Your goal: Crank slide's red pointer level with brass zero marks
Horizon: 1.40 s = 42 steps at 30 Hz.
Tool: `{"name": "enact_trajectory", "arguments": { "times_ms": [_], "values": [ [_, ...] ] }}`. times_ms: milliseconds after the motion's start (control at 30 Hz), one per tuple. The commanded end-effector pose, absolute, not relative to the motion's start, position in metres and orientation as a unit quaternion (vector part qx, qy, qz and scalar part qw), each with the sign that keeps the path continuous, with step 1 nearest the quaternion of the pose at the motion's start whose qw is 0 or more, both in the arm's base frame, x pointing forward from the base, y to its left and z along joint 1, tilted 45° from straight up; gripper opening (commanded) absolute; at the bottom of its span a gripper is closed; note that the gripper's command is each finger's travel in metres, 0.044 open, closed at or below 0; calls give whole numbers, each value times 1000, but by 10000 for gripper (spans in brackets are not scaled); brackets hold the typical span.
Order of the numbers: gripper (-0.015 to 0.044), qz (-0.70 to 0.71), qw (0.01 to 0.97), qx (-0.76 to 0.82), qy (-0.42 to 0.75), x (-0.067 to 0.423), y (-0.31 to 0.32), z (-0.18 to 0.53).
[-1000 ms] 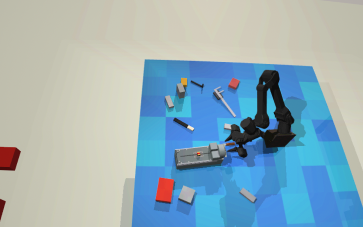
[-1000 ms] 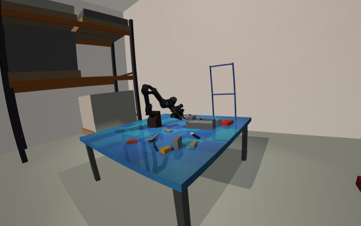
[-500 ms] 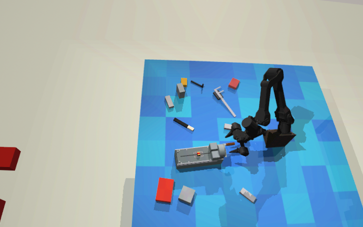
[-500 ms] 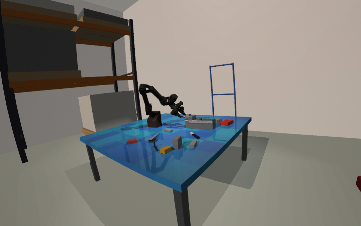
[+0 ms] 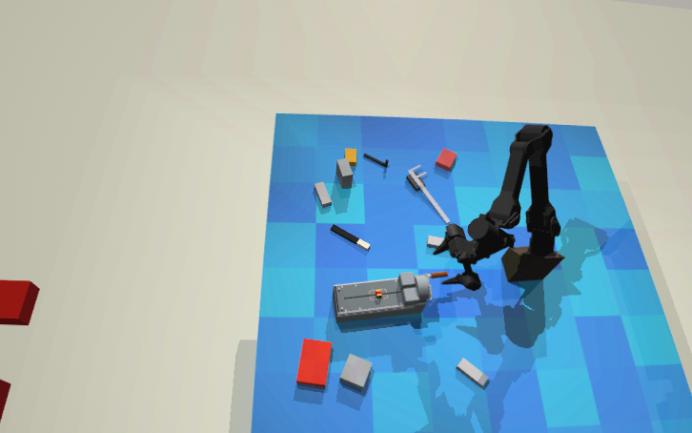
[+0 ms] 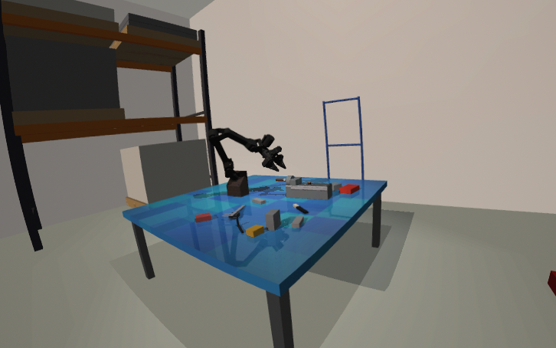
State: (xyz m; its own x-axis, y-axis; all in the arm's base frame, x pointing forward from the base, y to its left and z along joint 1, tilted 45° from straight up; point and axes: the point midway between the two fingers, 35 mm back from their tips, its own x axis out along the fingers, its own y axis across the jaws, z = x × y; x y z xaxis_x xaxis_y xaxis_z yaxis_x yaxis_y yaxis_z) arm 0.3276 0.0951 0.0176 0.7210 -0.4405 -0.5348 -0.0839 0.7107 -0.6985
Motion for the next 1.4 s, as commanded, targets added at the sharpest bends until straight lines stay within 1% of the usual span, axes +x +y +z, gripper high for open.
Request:
{"name": "enact_trajectory", "arguments": {
  "times_ms": [0,167,933,1067,1267,1367],
  "values": [
    [440,-106,855,-363,355,326,112,39],
    [440,-103,851,-367,360,332,117,43],
    [440,-39,800,-419,428,442,126,43],
    [440,-37,798,-420,430,445,122,39],
    [440,-37,798,-421,430,447,91,8],
    [440,-37,798,-421,430,447,88,5]
  ]
}}
